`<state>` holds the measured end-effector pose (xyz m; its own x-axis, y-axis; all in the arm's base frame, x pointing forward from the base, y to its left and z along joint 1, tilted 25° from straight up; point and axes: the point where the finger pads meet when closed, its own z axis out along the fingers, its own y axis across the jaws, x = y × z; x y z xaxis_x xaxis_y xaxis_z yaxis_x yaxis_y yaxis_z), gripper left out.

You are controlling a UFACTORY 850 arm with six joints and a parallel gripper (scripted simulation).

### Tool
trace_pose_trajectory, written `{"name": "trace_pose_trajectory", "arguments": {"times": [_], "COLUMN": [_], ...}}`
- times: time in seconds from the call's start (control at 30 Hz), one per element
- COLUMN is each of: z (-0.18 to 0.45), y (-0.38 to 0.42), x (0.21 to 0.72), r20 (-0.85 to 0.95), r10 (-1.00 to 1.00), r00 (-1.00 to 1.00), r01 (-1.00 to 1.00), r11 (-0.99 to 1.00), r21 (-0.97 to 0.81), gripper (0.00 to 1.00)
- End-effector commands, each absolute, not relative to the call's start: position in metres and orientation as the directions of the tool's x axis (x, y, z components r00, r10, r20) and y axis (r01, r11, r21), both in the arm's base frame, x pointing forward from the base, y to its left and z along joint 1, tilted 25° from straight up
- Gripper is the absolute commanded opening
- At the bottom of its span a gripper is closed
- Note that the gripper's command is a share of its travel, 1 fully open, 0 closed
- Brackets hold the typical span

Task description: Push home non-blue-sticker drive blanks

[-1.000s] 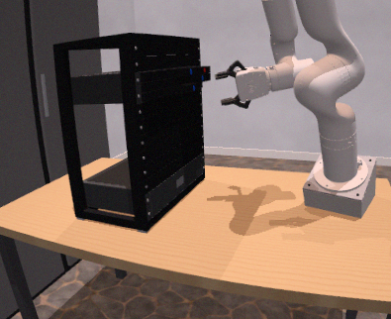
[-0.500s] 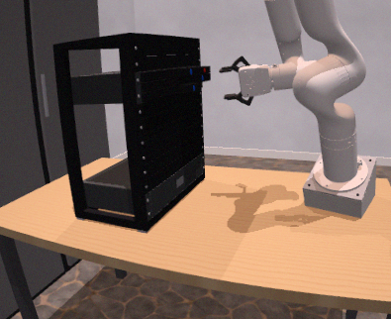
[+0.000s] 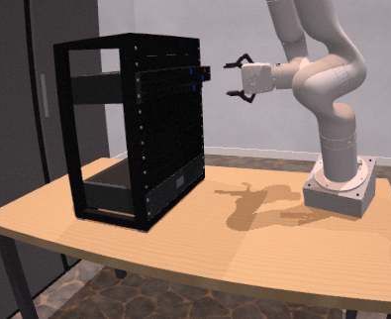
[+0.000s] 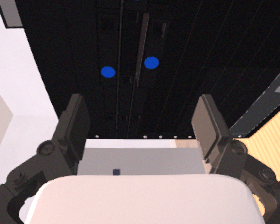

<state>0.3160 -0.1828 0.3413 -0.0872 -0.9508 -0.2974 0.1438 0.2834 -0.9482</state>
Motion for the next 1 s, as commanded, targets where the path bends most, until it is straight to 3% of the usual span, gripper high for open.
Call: {"name": "trace_pose_trajectory", "arguments": {"times": [0.0,0.97], "z": [0.341,0.340], "y": [-0.190,-0.211], "x": [0.313,0.301], "r20": [-0.322,-0.398], "r10": [-0.941,-0.902], "r00": [-0.108,-0.167], "r01": [0.158,0.205], "r11": [0.303,0.363], "r21": [-0.940,-0.909], "gripper": [1.00,1.00]}}
